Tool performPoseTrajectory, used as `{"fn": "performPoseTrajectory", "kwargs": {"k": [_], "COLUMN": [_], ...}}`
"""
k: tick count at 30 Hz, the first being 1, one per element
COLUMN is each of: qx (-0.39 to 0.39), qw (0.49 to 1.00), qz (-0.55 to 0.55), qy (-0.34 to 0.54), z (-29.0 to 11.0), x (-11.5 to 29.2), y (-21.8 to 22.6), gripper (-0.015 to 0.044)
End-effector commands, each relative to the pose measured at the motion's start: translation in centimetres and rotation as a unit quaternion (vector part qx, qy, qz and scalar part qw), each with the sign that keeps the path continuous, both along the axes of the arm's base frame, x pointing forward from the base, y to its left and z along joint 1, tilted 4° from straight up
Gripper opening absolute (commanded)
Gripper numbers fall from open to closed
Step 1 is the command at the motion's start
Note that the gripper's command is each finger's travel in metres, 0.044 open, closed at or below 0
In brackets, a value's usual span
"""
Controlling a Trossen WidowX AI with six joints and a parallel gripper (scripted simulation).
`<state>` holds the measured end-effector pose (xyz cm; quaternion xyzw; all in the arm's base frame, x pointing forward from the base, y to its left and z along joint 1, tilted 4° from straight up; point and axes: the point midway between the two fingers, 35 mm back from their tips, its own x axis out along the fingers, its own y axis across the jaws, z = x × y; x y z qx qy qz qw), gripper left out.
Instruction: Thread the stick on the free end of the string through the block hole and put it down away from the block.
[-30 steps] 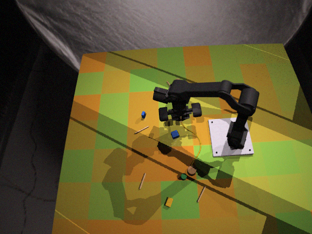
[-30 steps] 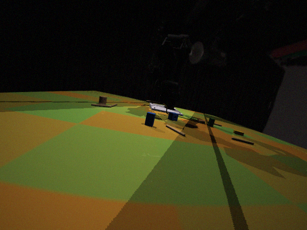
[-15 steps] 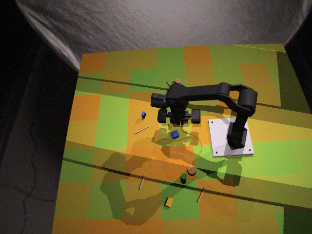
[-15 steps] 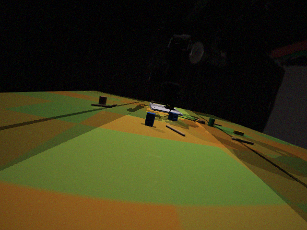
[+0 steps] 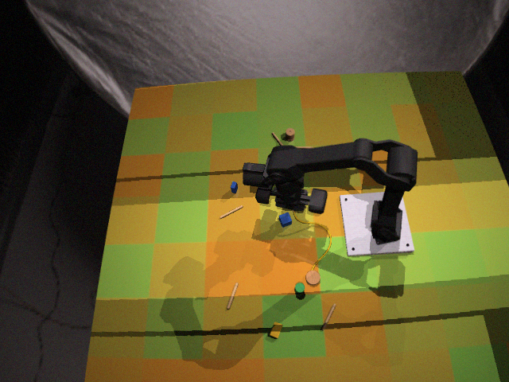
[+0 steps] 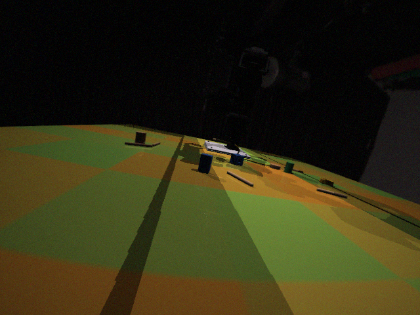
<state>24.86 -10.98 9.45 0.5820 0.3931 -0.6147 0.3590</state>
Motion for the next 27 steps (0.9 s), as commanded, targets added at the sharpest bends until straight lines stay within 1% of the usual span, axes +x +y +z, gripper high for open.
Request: {"fn": "performPoseTrajectory", "kwargs": {"k": [1, 27], "qx": [-0.005, -0.029], "qw": [1.0, 0.982], "qz": [-0.025, -0.184], "qy": [0.005, 0.033], "z": [0.1, 0.1], "x": [0.2, 0.7], "y": [0.4, 4.0], "gripper": [0.0, 0.0]}}
